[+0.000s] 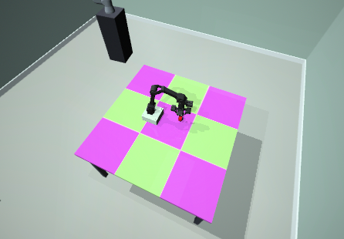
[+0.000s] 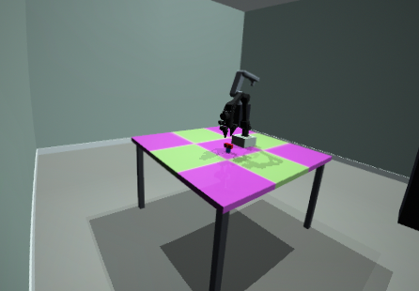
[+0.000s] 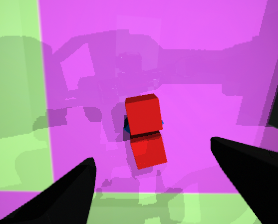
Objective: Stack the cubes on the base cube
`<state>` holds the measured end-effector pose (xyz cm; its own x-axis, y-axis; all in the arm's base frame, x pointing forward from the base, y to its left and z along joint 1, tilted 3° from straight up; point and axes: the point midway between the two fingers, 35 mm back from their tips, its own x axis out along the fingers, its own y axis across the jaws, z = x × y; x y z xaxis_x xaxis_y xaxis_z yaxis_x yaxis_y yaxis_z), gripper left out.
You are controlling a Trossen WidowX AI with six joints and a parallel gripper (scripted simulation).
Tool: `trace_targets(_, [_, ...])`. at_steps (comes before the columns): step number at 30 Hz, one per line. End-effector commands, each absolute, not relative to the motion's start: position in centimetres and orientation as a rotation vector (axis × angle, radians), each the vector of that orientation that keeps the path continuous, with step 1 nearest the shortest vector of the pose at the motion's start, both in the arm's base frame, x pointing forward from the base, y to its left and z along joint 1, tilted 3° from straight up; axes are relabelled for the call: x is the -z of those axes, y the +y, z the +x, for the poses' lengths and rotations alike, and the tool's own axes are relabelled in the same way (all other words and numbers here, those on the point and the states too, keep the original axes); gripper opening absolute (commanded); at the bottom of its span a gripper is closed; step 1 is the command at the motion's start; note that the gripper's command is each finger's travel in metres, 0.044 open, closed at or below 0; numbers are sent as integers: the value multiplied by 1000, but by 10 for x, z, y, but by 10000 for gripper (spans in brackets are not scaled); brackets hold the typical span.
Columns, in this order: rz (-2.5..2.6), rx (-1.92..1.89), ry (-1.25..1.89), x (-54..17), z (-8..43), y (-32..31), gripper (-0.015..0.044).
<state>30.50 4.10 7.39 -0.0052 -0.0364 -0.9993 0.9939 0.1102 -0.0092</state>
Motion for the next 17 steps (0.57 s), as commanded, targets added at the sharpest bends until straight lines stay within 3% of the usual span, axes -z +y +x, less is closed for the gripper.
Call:
trace_targets(1, [1090, 1139, 1249, -73, 300, 85, 400])
trace_targets(8, [1095, 1137, 1258, -73, 267, 175, 400])
trace_targets(17, [1095, 1137, 1259, -73, 266, 178, 400])
